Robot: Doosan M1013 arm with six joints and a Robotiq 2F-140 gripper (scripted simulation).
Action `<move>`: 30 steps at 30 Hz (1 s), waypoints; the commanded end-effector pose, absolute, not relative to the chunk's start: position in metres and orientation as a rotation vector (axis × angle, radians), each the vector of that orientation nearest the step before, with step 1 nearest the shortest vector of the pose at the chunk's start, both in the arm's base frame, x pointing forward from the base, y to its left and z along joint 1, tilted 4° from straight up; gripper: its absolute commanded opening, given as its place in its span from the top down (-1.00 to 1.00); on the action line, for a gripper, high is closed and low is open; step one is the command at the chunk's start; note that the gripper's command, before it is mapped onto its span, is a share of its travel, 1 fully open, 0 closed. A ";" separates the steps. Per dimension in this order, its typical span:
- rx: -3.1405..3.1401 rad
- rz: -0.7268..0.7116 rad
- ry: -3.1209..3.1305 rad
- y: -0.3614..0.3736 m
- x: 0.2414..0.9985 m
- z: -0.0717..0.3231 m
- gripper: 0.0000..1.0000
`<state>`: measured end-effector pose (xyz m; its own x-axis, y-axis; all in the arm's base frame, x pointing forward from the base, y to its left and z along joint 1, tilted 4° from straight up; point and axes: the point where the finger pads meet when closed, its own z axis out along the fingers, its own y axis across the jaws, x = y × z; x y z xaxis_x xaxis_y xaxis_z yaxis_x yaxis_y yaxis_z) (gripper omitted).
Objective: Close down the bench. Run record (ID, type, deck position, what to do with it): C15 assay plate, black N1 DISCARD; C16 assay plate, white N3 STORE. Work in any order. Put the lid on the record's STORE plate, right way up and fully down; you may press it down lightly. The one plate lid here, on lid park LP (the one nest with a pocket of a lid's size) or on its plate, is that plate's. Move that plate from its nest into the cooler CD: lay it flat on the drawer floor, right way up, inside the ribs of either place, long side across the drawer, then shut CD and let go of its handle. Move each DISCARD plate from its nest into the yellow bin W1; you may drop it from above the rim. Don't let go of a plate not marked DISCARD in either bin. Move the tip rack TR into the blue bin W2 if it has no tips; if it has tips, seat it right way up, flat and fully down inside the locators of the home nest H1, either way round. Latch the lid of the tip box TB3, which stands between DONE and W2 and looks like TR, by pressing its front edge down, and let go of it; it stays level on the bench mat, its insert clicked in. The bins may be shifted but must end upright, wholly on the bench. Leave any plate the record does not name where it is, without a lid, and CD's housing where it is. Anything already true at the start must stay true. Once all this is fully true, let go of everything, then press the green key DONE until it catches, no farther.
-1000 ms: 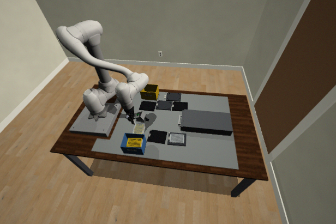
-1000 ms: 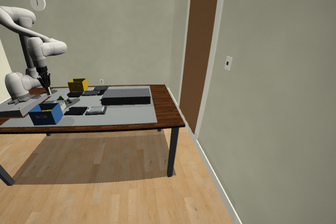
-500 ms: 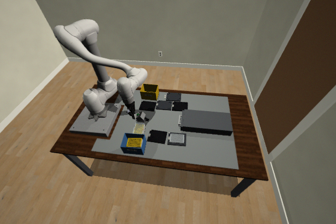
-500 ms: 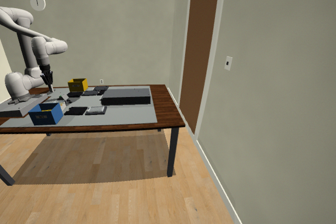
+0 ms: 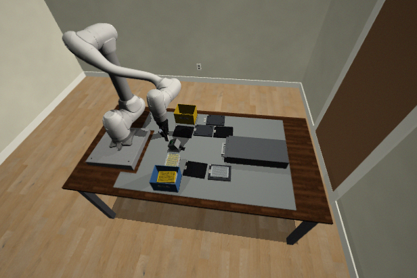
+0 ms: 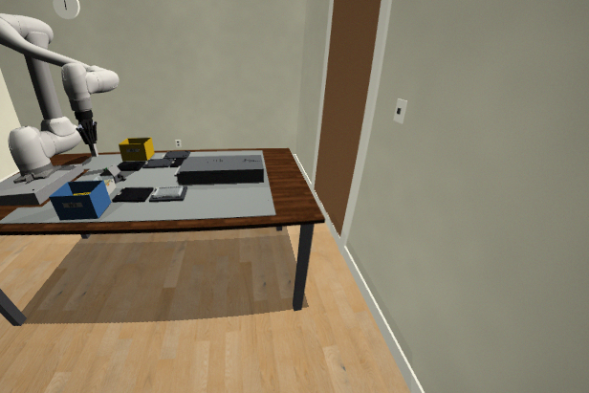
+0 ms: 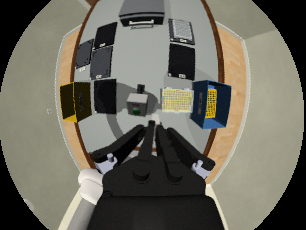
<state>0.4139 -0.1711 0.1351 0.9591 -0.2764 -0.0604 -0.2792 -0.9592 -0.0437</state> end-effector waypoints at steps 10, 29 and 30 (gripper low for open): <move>-3.058 0.083 0.433 -0.131 0.416 0.140 1.00; -3.058 0.083 0.433 -0.103 0.418 0.136 1.00; -3.058 0.083 0.433 -0.103 0.417 0.133 1.00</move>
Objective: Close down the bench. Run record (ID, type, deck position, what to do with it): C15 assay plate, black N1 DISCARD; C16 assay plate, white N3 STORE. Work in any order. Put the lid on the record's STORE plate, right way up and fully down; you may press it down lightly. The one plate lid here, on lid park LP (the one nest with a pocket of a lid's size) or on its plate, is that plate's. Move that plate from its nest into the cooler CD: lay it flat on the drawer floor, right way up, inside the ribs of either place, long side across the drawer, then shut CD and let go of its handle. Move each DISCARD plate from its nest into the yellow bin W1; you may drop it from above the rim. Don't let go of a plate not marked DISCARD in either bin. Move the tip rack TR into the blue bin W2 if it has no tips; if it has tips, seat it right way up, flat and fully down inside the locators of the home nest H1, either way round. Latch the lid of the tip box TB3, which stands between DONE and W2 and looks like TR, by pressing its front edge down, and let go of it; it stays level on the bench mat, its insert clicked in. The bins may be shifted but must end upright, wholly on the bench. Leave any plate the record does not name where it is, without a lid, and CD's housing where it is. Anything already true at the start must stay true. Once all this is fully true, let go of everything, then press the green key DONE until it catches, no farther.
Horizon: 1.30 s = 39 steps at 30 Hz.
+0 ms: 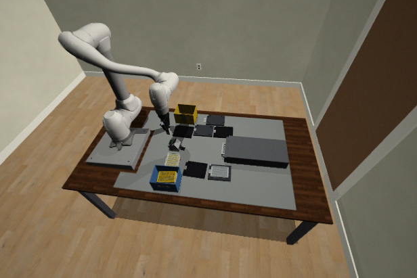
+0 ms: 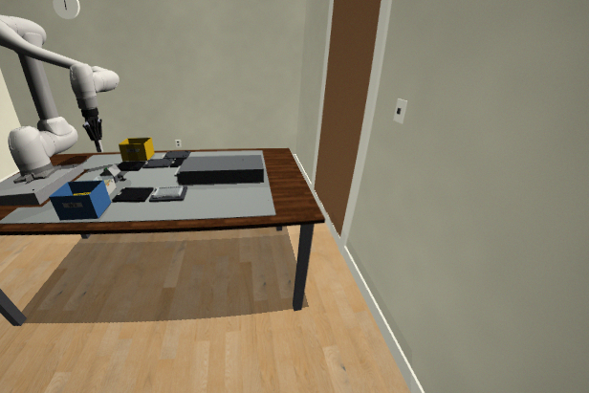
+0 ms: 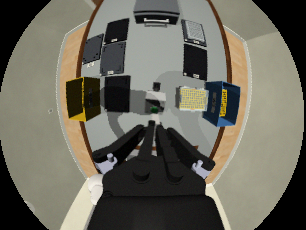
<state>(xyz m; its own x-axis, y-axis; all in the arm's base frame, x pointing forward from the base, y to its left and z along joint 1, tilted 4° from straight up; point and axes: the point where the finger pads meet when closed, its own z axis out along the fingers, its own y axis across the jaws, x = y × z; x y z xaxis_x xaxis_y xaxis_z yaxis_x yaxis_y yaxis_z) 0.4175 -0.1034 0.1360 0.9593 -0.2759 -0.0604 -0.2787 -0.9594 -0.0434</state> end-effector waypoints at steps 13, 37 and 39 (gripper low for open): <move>-3.058 0.083 0.433 -0.102 0.416 0.104 1.00; -3.058 0.083 0.433 -0.099 0.414 0.054 1.00; -3.058 0.083 0.433 -0.099 0.414 0.054 1.00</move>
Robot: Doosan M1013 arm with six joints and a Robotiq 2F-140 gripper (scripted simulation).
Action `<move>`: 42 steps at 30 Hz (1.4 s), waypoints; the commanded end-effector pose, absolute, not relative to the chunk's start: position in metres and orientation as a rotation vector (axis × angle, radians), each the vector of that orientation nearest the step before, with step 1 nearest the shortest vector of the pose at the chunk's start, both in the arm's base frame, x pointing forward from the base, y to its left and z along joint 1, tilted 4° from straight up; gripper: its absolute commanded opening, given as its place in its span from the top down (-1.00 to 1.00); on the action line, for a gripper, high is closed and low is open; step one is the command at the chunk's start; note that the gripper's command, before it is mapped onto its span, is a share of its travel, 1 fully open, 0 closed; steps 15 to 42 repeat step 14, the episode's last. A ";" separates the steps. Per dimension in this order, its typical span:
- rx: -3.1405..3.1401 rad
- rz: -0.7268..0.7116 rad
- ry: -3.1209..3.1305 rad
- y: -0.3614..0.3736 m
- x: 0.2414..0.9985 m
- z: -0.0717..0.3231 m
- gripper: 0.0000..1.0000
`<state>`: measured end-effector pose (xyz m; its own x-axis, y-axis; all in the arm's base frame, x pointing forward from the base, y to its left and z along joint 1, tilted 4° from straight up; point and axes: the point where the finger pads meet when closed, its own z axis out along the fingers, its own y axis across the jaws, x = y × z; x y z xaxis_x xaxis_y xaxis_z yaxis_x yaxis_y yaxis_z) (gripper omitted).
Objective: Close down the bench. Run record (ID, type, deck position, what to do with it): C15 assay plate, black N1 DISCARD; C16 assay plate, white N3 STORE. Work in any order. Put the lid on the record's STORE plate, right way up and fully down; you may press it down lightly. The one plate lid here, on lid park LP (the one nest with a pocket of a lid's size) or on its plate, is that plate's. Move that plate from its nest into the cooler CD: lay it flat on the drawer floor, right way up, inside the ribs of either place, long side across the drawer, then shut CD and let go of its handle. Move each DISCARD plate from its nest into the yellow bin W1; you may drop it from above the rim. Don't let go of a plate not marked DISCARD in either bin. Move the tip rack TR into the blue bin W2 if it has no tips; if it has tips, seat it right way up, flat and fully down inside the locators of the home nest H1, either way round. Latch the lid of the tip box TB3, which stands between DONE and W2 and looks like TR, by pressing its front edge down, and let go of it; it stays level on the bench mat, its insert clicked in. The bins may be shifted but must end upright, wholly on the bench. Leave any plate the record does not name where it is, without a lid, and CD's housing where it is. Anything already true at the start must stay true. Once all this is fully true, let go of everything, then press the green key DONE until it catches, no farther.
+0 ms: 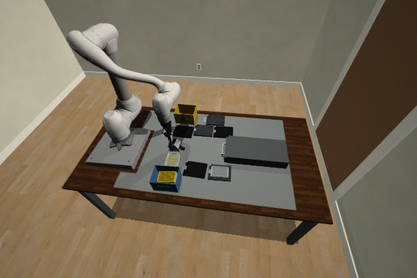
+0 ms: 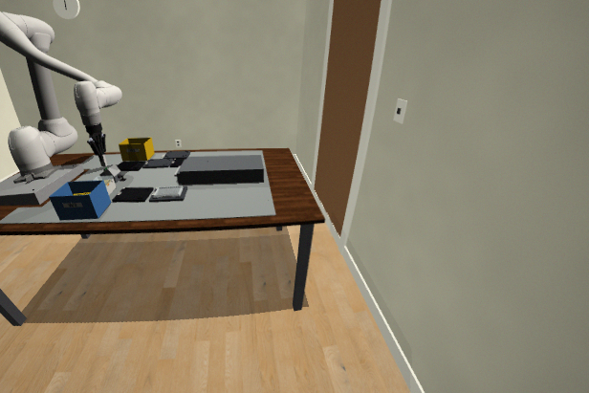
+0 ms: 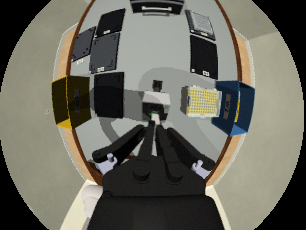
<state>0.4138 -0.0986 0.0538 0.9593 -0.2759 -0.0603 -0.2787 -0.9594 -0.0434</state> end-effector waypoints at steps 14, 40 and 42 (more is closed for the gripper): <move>-3.058 0.083 0.433 -0.098 0.413 0.047 1.00; -3.058 0.083 0.433 -0.098 0.413 0.047 1.00; -3.058 0.083 0.433 -0.098 0.413 0.047 1.00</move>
